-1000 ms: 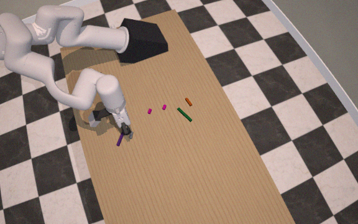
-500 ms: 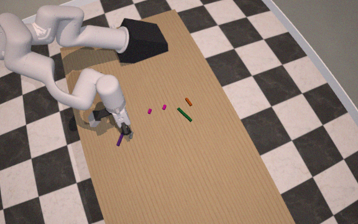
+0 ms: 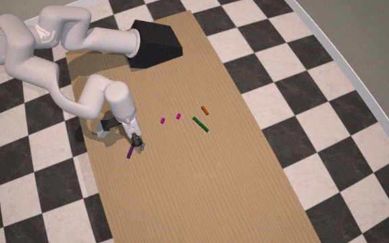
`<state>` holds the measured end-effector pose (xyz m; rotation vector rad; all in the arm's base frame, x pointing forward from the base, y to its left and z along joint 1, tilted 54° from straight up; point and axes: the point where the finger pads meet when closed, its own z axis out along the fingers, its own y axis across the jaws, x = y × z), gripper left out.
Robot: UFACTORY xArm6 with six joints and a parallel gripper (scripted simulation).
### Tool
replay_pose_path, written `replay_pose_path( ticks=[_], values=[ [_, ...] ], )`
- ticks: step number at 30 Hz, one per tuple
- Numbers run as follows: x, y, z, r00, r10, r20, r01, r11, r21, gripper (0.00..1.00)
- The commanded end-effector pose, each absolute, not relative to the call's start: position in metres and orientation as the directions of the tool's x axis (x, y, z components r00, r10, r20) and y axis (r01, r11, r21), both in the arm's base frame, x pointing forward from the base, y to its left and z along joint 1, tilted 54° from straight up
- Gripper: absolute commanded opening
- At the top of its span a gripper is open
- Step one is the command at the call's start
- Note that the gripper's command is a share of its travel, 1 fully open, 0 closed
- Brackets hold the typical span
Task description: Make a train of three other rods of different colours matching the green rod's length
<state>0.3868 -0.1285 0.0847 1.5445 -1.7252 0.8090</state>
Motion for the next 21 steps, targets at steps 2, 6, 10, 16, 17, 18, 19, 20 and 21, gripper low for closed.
replay_pose_path(
  ticks=[2, 6, 10, 16, 17, 18, 19, 20, 21],
  values=[
    [0.388, -0.128, 0.085, -0.07, -0.576, 0.815, -0.995, 0.102, -0.013, 1.0],
    [0.388, -0.127, 0.084, -0.048, -0.578, 0.814, -0.996, 0.09, 0.005, 1.0],
    [0.389, -0.125, 0.082, 0.0, -0.582, 0.813, -0.997, 0.062, 0.044, 1.0],
    [0.392, -0.119, 0.075, 0.16, -0.586, 0.794, -0.984, -0.033, 0.174, 1.0],
    [0.393, -0.118, 0.073, 0.205, -0.584, 0.785, -0.976, -0.06, 0.21, 1.0],
    [0.394, -0.117, 0.072, 0.234, -0.582, 0.778, -0.969, -0.078, 0.233, 1.0],
    [0.394, -0.115, 0.07, 0.262, -0.58, 0.771, -0.962, -0.095, 0.256, 1.0],
    [0.395, -0.114, 0.069, 0.292, -0.577, 0.763, -0.953, -0.113, 0.28, 1.0],
    [0.395, -0.113, 0.067, 0.323, -0.573, 0.753, -0.943, -0.132, 0.304, 1.0]
  ],
)
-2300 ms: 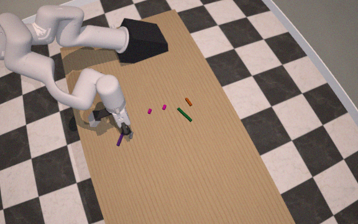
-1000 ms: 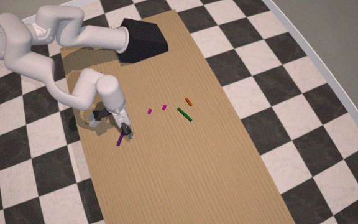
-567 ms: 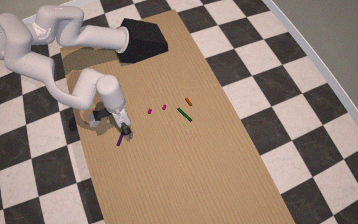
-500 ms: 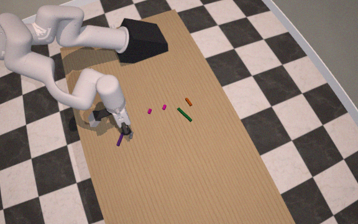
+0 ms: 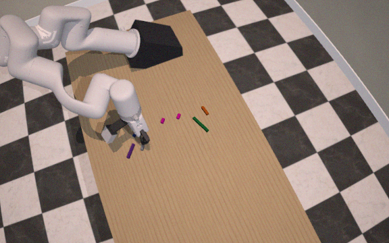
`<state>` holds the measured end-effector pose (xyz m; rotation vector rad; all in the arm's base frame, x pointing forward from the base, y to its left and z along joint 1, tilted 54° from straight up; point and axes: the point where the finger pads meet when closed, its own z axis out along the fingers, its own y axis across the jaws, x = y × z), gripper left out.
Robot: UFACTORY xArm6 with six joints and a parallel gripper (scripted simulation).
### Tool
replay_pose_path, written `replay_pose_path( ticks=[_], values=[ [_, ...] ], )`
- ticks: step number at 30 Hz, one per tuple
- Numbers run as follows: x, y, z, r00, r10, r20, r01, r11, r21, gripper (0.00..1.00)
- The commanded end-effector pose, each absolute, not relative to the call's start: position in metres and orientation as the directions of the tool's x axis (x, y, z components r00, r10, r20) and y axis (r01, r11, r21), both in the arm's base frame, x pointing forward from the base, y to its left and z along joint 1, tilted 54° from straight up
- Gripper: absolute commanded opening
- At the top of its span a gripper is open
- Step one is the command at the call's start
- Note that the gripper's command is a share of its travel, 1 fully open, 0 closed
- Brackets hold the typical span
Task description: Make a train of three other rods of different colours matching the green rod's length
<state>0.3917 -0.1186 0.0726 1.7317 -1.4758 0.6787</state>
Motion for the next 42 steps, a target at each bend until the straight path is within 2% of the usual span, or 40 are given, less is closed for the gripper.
replay_pose_path(
  ticks=[1, 7, 9, 22, 24, 25, 39, 41, 42],
  values=[
    [0.396, -0.112, 0.066, 0.354, -0.569, 0.742, -0.932, -0.151, 0.329, 1.0],
    [0.398, -0.107, 0.06, 0.471, -0.545, 0.693, -0.879, -0.223, 0.421, 1.0],
    [0.399, -0.103, 0.054, 0.571, -0.516, 0.639, -0.818, -0.287, 0.5, 1.0],
    [0.404, -0.088, 0.035, 0.848, -0.361, 0.388, -0.525, -0.469, 0.71, 1.0],
    [0.404, -0.088, 0.035, 0.848, -0.361, 0.388, -0.525, -0.469, 0.71, 1.0],
    [0.405, -0.084, 0.031, 0.891, -0.318, 0.324, -0.448, -0.499, 0.742, 1.0],
    [0.408, -0.068, 0.009, 0.997, -0.075, -0.023, -0.026, -0.588, 0.808, 1.0],
    [0.408, -0.068, 0.009, 0.997, -0.075, -0.023, -0.026, -0.588, 0.808, 1.0],
    [0.409, -0.064, 0.004, 0.995, -0.021, -0.097, 0.066, -0.593, 0.803, 1.0]
  ],
)
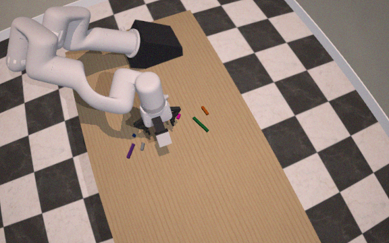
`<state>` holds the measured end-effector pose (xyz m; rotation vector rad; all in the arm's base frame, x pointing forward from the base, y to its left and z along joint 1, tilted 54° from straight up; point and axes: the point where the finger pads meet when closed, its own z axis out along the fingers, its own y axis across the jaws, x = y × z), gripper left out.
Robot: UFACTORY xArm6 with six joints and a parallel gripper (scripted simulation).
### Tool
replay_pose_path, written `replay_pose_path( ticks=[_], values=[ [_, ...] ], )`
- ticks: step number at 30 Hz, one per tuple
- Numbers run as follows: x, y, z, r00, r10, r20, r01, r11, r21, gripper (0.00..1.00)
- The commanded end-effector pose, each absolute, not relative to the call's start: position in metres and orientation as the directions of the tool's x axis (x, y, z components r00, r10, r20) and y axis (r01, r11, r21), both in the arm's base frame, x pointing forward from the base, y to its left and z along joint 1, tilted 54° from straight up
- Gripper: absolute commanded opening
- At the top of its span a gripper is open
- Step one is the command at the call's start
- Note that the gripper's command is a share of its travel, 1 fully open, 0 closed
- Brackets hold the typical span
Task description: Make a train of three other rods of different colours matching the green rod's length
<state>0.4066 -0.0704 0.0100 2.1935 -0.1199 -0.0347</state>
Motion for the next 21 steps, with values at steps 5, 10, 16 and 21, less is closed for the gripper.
replay_pose_path(
  ticks=[5, 10, 16, 21],
  values=[
    [0.409, -0.059, -0.004, 0.975, 0.066, -0.213, 0.21, -0.589, 0.78, 1.0],
    [0.409, -0.053, -0.012, 0.928, 0.159, -0.336, 0.364, -0.571, 0.736, 1.0],
    [0.409, -0.049, -0.019, 0.874, 0.231, -0.428, 0.48, -0.546, 0.687, 1.0],
    [0.409, -0.041, -0.03, 0.758, 0.336, -0.559, 0.648, -0.487, 0.586, 1.0]
  ],
)
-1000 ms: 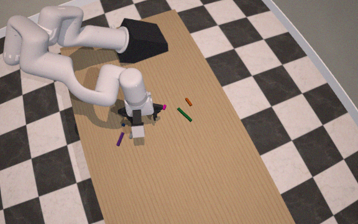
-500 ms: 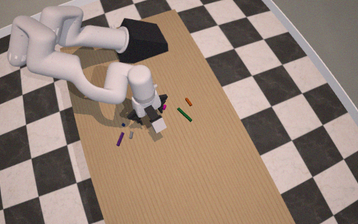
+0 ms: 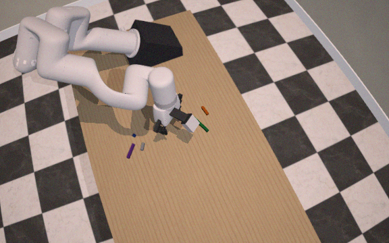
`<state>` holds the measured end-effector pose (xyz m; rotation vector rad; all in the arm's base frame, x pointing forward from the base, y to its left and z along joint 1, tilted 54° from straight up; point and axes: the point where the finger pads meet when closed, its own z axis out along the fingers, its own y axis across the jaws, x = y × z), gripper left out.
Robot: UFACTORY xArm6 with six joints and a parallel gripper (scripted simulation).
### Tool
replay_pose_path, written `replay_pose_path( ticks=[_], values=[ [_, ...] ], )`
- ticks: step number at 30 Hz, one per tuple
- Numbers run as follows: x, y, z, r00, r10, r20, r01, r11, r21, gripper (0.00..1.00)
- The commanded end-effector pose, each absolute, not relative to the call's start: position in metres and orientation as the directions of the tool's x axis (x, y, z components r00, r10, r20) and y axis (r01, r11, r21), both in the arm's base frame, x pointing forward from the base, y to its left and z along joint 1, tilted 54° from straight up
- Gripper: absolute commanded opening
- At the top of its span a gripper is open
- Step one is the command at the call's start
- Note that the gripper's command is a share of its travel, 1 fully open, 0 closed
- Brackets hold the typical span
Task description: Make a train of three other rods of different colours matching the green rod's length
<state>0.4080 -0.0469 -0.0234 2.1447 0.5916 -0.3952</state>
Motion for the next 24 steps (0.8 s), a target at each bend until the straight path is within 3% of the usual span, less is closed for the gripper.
replay_pose_path(
  ticks=[1, 12, 24],
  values=[
    [0.409, -0.04, -0.032, 0.737, 0.352, -0.578, 0.672, -0.476, 0.567, 1.0],
    [0.408, -0.03, -0.047, 0.513, 0.472, -0.717, 0.855, -0.355, 0.379, 1.0],
    [0.404, -0.016, -0.07, 0.126, 0.572, -0.811, 0.989, -0.135, 0.058, 1.0]
  ],
)
